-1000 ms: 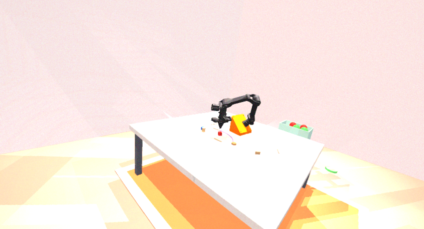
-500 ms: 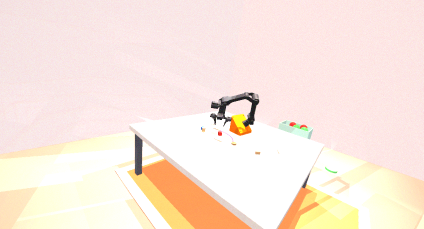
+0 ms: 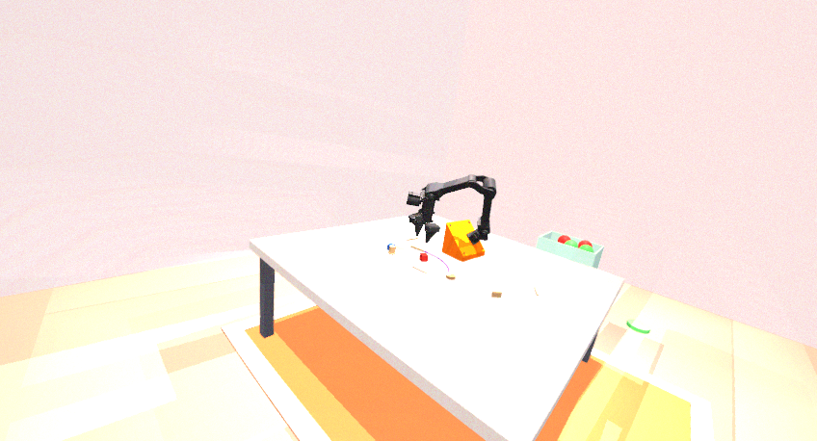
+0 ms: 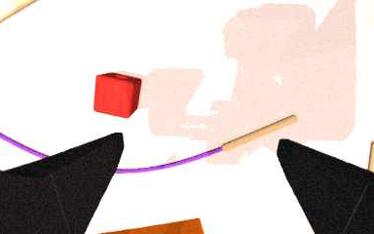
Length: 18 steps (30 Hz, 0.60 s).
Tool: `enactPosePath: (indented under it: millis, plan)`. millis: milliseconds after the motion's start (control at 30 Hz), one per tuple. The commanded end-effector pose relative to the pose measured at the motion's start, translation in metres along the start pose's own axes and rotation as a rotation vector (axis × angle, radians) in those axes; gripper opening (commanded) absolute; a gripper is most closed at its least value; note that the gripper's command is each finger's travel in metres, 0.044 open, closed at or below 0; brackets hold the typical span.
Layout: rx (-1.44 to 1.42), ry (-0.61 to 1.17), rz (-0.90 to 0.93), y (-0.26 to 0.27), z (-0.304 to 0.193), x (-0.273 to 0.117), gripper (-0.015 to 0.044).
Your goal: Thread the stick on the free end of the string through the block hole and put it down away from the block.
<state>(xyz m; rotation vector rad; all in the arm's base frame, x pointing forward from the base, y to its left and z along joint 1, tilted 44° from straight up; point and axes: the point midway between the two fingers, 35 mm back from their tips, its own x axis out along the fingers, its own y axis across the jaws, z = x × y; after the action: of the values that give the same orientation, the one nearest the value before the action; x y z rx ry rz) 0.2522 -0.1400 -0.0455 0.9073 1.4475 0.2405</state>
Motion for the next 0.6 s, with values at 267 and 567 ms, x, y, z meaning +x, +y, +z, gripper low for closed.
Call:
enactPosePath:
  millis: [267, 567]
  plan:
    - [1.102, 0.051, -0.013, -0.0363, -0.0356, 0.0142, 0.0440]
    - [1.102, 0.051, -0.013, -0.0363, -0.0356, 0.0142, 0.0440]
